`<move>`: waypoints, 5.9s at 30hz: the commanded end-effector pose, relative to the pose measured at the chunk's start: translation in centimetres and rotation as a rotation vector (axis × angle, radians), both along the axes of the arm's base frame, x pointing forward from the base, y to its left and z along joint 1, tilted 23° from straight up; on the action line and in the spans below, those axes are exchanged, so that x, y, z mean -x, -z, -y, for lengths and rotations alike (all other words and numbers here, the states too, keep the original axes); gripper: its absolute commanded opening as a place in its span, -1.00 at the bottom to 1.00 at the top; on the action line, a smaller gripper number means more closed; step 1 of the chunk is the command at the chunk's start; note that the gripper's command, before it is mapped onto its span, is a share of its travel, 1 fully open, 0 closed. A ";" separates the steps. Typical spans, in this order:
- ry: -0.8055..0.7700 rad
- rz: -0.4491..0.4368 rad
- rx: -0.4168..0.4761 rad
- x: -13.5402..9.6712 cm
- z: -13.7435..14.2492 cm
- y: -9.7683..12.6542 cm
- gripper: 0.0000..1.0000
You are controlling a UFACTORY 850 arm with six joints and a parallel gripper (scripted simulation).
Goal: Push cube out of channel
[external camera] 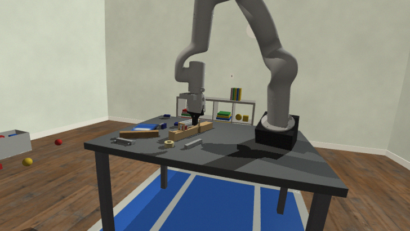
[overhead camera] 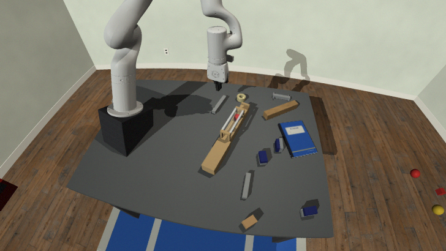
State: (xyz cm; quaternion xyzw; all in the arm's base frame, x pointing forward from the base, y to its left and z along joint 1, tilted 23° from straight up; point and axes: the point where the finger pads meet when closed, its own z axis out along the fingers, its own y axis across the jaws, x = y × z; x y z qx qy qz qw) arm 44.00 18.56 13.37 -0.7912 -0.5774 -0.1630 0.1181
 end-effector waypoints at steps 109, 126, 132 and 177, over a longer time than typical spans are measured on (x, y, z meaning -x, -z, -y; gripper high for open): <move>0.000 0.001 0.000 -1.6 -4.4 10.4 -1.00; 0.000 0.001 0.000 -1.6 -4.4 10.4 -1.00; 0.000 0.001 0.000 -1.6 -4.4 10.4 -1.00; 0.000 0.001 0.000 -0.2 -0.1 -0.2 -1.00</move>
